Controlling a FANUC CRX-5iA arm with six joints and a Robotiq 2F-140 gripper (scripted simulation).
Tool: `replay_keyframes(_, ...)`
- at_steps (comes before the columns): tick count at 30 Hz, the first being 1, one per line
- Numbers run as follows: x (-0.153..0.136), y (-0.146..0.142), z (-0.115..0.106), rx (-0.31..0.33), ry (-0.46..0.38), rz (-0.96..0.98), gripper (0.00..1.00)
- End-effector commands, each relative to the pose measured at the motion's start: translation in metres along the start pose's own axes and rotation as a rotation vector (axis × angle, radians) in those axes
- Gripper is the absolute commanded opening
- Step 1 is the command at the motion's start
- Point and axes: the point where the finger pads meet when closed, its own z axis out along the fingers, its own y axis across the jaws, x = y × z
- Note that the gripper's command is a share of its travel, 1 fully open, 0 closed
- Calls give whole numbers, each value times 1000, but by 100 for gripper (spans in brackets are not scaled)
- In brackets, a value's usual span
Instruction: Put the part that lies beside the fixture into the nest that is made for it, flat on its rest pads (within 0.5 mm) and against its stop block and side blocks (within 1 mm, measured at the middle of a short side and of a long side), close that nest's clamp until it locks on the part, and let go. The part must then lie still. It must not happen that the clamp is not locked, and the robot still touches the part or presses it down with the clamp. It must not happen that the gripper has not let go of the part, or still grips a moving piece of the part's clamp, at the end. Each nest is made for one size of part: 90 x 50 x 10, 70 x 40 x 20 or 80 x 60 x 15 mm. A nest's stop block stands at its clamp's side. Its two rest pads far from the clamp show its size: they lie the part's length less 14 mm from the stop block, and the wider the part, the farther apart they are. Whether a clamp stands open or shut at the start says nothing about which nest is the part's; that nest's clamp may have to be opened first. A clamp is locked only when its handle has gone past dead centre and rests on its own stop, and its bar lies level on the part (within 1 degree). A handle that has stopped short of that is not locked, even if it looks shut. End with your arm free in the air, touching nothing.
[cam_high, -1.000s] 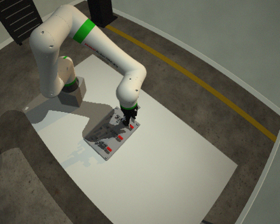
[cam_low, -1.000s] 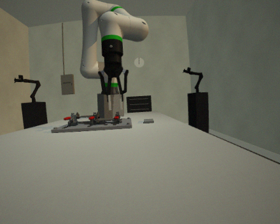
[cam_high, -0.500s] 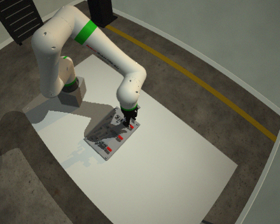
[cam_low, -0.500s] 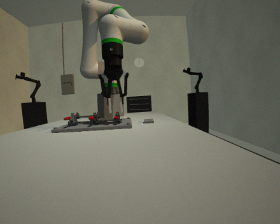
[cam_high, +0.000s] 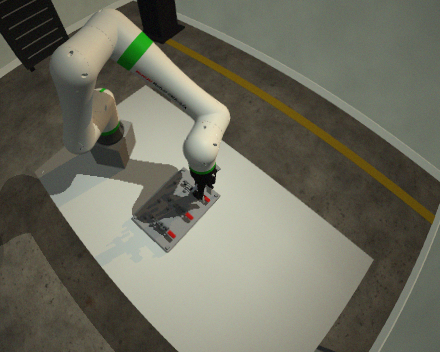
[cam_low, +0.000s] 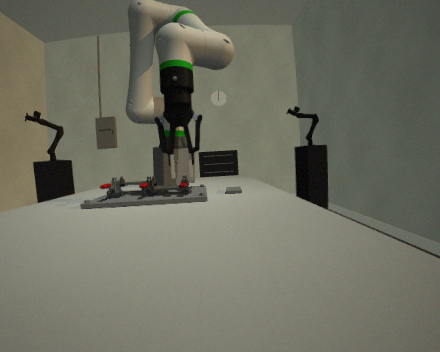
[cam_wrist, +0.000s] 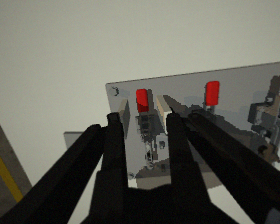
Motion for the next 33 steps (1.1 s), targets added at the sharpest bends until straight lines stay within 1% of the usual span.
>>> replay_keyframes(1, 0, 0, 5, 0, 0, 0, 28)
replay_keyframes(7, 0, 0, 20, 0, 0, 0, 28)
replay_keyframes(9, 0, 0, 20, 0, 0, 0, 28)
replay_keyframes(16, 0, 0, 34, 0, 0, 0, 28)
replay_keyframes(33, 0, 0, 35, 0, 0, 0, 28)
